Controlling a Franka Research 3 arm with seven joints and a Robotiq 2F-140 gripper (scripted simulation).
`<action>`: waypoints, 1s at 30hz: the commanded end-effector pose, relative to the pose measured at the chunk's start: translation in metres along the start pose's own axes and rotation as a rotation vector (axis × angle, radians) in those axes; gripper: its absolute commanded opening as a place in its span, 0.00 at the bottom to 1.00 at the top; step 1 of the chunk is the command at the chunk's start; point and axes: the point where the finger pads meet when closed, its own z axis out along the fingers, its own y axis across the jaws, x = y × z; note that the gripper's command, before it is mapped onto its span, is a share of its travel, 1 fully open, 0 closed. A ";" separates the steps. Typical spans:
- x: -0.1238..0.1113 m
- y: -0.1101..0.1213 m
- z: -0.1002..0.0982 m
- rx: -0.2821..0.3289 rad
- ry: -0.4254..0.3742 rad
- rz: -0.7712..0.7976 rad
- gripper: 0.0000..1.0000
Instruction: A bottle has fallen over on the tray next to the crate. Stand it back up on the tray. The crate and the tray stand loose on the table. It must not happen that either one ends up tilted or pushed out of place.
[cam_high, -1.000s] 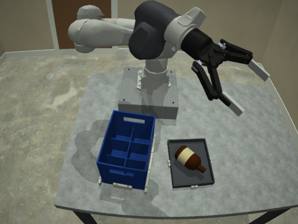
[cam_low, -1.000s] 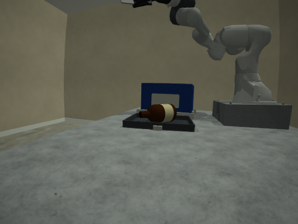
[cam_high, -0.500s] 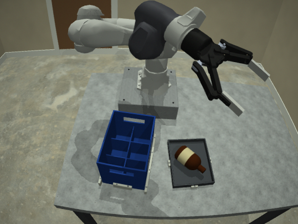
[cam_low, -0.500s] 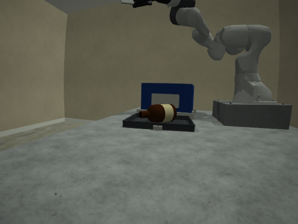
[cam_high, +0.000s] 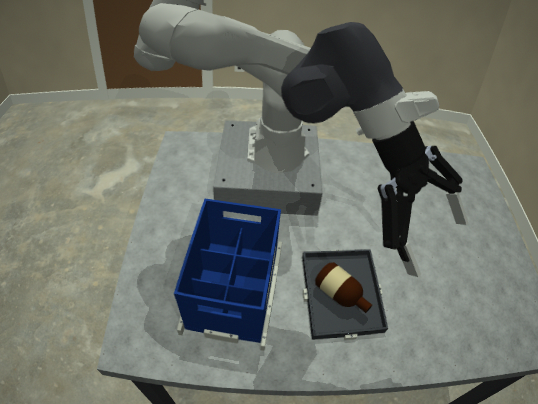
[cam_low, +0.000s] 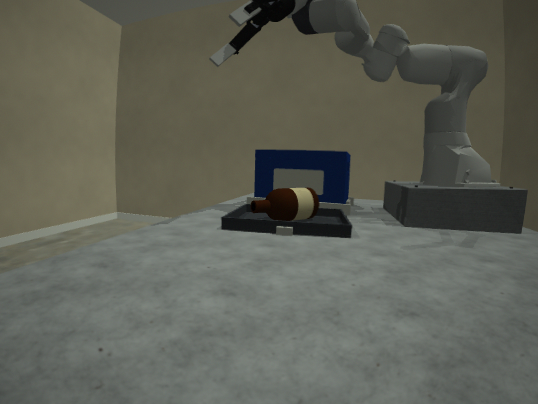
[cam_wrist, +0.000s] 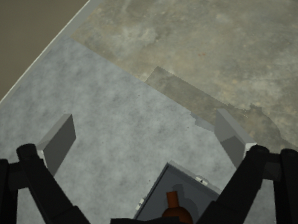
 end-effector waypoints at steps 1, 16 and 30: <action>-0.033 0.011 0.032 -0.027 -0.169 -0.058 1.00; -0.168 0.022 0.063 -0.136 -0.686 -0.169 1.00; -0.179 0.022 0.060 -0.147 -0.736 -0.180 1.00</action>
